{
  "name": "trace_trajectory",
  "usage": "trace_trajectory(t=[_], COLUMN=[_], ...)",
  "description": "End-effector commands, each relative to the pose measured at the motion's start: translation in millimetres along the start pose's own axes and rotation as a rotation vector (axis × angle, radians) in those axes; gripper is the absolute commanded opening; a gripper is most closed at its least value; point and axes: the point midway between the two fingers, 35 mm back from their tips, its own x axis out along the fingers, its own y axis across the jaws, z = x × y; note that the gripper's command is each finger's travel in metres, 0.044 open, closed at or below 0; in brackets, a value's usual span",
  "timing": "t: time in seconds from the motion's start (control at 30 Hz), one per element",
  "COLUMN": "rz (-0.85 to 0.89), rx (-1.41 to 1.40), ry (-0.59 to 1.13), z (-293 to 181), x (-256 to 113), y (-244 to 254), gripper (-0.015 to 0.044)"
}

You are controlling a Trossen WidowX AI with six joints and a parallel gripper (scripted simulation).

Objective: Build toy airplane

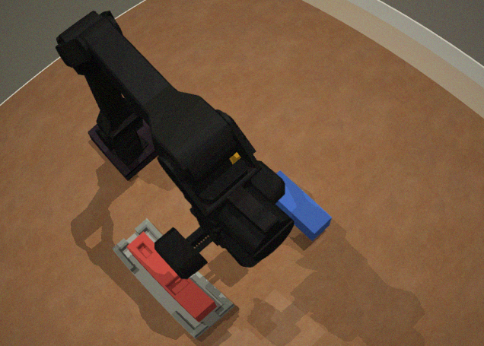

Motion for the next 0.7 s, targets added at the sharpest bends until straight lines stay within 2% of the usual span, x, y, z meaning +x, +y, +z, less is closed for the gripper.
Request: trace_trajectory(t=[0.0,0.23,0.47,0.6,0.67], rz=[0.013,-0.011,-0.012,-0.012,-0.012], rx=[0.012,0.029,0.029,0.029,0.029], ry=[-0.001,0.01,0.01,0.01,0.01], z=[9,2,1,1,1], x=[3,12,14,45,47], y=[54,151,153,153,153], gripper=[0.044,0.044,0.044,0.044,0.044])
